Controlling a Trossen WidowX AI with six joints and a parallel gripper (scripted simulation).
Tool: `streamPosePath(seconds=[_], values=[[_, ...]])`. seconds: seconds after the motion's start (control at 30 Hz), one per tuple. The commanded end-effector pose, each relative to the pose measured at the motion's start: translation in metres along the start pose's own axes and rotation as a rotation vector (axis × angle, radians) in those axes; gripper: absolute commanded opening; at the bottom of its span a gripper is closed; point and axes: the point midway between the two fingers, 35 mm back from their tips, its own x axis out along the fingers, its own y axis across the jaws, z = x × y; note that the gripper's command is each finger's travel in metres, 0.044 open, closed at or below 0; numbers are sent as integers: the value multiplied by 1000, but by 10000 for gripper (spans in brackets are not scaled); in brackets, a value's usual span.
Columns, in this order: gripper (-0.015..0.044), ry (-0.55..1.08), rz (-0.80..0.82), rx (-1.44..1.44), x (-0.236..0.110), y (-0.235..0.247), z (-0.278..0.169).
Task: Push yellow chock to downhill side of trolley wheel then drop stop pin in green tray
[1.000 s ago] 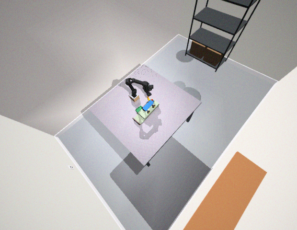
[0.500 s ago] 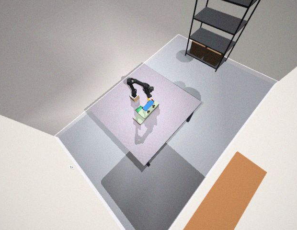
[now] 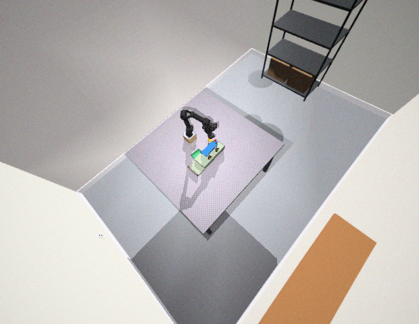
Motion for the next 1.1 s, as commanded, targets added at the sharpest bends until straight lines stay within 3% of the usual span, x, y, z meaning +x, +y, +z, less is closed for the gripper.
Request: streamPosePath(seconds=[0.0, 1.07], values=[[190, 15, 3, -6, 9, 1, -3], [190, 15, 3, -6, 43, 1, -4]])
